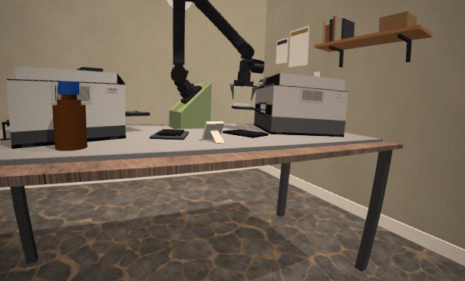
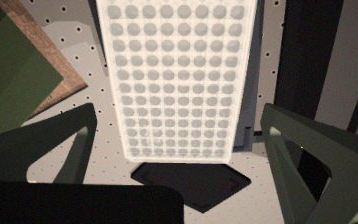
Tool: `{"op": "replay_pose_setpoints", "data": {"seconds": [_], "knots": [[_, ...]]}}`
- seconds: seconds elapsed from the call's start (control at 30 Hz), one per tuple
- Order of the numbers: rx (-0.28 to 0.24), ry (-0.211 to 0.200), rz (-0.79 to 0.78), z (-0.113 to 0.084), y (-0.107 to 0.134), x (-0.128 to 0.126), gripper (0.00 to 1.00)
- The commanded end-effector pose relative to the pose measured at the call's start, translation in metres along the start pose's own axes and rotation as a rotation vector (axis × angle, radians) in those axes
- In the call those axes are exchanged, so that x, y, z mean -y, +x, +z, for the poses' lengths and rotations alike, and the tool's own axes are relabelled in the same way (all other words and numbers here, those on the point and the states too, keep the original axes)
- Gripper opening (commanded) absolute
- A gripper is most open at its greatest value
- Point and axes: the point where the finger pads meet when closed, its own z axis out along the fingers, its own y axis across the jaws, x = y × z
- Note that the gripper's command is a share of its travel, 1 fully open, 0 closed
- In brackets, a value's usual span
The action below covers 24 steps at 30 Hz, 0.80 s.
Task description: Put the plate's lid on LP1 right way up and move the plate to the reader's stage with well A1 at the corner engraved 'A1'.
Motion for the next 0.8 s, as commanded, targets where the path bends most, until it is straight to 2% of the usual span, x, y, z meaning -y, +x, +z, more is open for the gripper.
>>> {"op": "replay_pose_setpoints", "data": {"seconds": [0.0, 0.1, 0.17, 0.23, 0.43, 0.67, 0.77], "knots": [[-0.005, 0.009, -0.017, 0.003, -0.002, 0.002, 1.00], [-0.006, 0.004, -0.018, 0.004, -0.002, 0.001, 1.00], [0.000, 0.026, -0.012, -0.001, -0.002, 0.008, 1.00], [0.005, 0.030, -0.007, 0.000, -0.001, 0.009, 1.00], [0.004, 0.006, -0.007, 0.008, 0.001, 0.003, 1.00], [-0.004, -0.012, -0.007, 0.008, 0.001, -0.002, 1.00], [-0.006, 0.015, -0.005, -0.001, -0.001, 0.005, 1.00]]}}
